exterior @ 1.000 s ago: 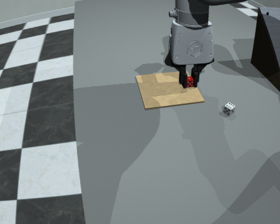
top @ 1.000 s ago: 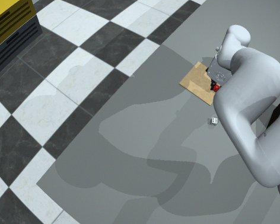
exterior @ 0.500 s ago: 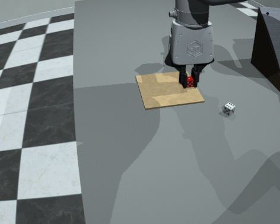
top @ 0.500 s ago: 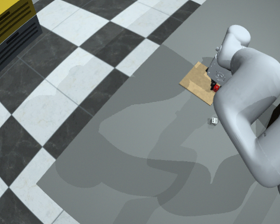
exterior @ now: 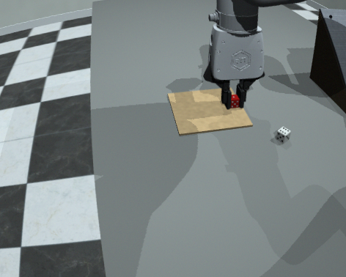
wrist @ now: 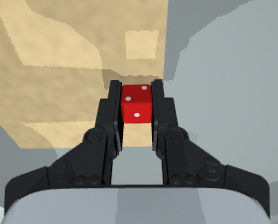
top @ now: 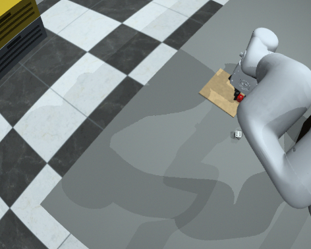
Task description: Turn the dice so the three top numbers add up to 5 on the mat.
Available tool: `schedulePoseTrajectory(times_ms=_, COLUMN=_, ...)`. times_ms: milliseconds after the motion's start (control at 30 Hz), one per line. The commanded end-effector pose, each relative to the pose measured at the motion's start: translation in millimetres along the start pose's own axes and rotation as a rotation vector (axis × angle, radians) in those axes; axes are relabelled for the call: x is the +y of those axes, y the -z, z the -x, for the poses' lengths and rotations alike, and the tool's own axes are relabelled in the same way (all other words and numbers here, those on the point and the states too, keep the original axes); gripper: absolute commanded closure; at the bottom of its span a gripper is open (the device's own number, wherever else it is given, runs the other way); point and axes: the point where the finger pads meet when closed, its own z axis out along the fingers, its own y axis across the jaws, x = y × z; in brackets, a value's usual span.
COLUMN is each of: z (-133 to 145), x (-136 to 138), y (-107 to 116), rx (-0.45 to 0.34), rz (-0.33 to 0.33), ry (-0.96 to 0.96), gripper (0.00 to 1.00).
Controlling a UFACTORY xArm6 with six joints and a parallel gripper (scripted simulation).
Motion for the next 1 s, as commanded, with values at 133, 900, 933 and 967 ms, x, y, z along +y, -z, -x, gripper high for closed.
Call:
schedulePoseTrajectory(times_ms=133, z=-0.2, x=-1.2, y=1.1, rx=0.001, rz=-0.003, ry=0.001, gripper=0.77)
schedulePoseTrajectory(times_ms=900, z=-0.2, x=-1.2, y=2.7, rx=0.001, rz=-0.003, ry=0.001, gripper=0.64)
schedulePoseTrajectory(times_ms=933, z=-0.2, x=-1.2, y=4.0, rx=0.001, rz=-0.003, ry=0.001, gripper=0.64)
schedulePoseTrajectory(times_ms=967, z=-0.2, x=-1.2, y=5.8, rx=0.001, rz=-0.003, ry=0.001, gripper=0.64)
